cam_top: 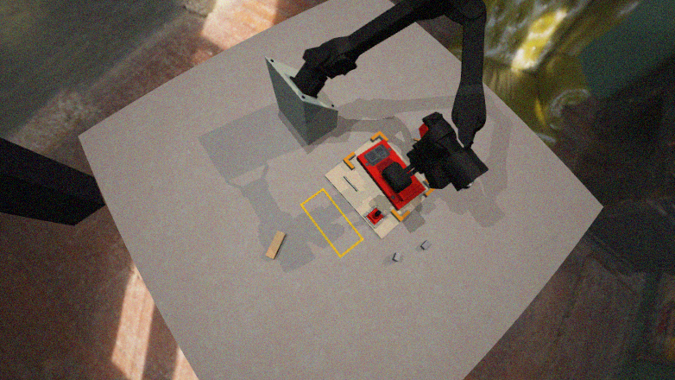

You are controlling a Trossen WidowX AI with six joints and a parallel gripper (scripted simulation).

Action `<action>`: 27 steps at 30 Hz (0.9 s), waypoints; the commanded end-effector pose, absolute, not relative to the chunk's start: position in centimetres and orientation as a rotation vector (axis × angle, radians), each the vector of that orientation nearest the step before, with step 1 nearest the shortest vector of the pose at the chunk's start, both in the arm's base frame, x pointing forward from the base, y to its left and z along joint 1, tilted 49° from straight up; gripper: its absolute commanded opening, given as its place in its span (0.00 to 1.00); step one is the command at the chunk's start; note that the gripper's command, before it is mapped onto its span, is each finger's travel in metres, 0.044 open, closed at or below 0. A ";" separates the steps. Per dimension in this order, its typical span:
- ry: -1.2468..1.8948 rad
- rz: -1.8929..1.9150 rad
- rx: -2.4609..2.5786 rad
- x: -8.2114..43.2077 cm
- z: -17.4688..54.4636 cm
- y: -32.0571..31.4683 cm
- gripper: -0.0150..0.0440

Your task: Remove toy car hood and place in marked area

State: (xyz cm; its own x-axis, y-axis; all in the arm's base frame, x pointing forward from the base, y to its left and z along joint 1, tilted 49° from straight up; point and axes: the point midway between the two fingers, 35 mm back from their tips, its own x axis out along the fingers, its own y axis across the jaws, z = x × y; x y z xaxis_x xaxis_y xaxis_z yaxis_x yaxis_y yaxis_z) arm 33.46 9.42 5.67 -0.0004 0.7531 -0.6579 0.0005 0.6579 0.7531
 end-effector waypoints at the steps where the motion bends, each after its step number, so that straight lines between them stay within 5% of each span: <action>1: 1.466 0.670 0.672 33.5 5.6 9.8 1.00; 27: 1.466 0.669 0.671 33.5 4.1 11.4 1.00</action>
